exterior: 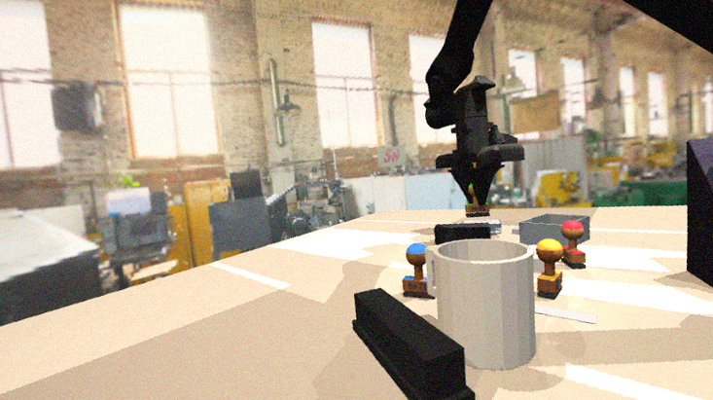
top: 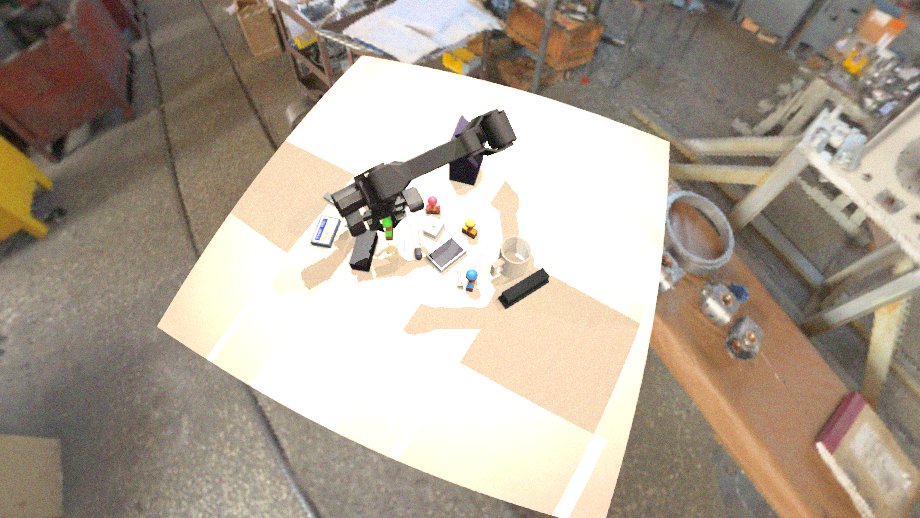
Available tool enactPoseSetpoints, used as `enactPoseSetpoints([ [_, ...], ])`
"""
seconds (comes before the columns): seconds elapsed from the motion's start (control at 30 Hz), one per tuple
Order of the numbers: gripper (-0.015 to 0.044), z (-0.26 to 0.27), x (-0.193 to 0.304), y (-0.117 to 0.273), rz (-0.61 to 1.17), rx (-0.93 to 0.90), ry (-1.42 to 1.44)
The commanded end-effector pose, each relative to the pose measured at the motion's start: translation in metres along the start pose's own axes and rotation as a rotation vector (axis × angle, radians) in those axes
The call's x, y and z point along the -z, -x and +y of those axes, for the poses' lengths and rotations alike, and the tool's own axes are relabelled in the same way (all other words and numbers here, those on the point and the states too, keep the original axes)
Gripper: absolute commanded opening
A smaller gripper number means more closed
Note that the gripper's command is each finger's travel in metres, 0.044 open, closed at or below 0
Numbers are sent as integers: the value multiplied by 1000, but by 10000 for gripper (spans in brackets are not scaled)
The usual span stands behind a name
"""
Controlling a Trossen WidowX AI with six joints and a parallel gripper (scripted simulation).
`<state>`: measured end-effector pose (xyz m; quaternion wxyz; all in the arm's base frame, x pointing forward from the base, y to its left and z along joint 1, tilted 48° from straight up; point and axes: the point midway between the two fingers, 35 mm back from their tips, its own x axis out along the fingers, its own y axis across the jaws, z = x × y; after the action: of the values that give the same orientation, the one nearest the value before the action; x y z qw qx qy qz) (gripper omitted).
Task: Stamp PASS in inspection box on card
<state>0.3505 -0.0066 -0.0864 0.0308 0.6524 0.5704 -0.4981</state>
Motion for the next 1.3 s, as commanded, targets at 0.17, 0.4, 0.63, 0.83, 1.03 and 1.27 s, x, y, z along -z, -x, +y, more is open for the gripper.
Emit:
enactPoseSetpoints([
  [0.17, 0, 0, 0, -6, 0, -1, -7],
  [0.4, 0, 1, 0, -11, 0, -1, -8],
  [0.63, 0, 1, 0, -15, 0, -1, -9],
  [0.83, 0, 1, 0, -19, 0, -1, -9],
  [1.03, 0, 1, 1, -23, 0, -1, -10],
  [1.27, 0, 1, 1, -28, 0, 0, -11],
])
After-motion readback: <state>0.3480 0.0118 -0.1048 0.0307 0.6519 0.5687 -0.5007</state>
